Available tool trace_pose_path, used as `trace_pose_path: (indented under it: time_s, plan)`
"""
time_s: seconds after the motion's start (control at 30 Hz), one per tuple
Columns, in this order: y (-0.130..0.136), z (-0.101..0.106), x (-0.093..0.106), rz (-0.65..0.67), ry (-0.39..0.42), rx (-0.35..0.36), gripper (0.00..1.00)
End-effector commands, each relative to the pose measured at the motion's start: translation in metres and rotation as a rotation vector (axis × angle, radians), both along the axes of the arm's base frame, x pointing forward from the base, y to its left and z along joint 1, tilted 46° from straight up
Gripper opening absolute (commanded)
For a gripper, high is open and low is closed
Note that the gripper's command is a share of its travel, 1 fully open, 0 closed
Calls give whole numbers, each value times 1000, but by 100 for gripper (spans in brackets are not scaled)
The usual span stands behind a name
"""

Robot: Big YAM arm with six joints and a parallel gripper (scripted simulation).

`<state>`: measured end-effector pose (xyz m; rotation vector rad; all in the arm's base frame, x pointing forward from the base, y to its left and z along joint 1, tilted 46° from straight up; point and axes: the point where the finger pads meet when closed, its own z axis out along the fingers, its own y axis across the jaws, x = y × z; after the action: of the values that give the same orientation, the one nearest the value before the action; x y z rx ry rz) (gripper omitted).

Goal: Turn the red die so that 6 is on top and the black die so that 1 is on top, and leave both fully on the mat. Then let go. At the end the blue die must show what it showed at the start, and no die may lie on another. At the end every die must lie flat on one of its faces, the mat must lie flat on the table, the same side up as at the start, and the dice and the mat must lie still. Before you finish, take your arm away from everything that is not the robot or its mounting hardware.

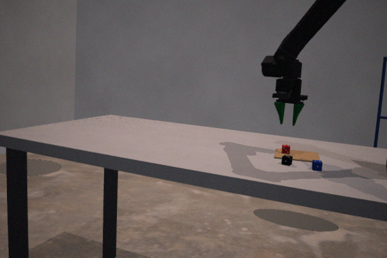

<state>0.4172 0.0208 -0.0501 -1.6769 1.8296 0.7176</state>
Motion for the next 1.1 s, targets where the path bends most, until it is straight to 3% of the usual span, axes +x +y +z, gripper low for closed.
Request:
trace_pose_path:
  time_s: [0.0, 0.07, 0.1, 0.77, 0.8, 0.87, 0.93, 1.0, 1.03, 1.07]
  plan:
    - [-19, 20, 19, -3, -65, -12, 40]
    - [-19, 16, 17, -3, -57, -9, 40]
    - [-18, 15, 17, -3, -55, -9, 100]
    - [-16, 20, 18, -4, -61, -11, 100]
    - [7, 16, 3, 17, -26, -4, 100]
    - [30, 36, 1, 5, -22, -5, 100]
    - [30, 36, 1, 5, -22, -5, 100]
    - [66, 66, -8, -14, -3, -5, 100]
    - [66, 66, -8, -14, -3, -8, 100]
    - [83, 80, -15, -23, 6, -5, 100]
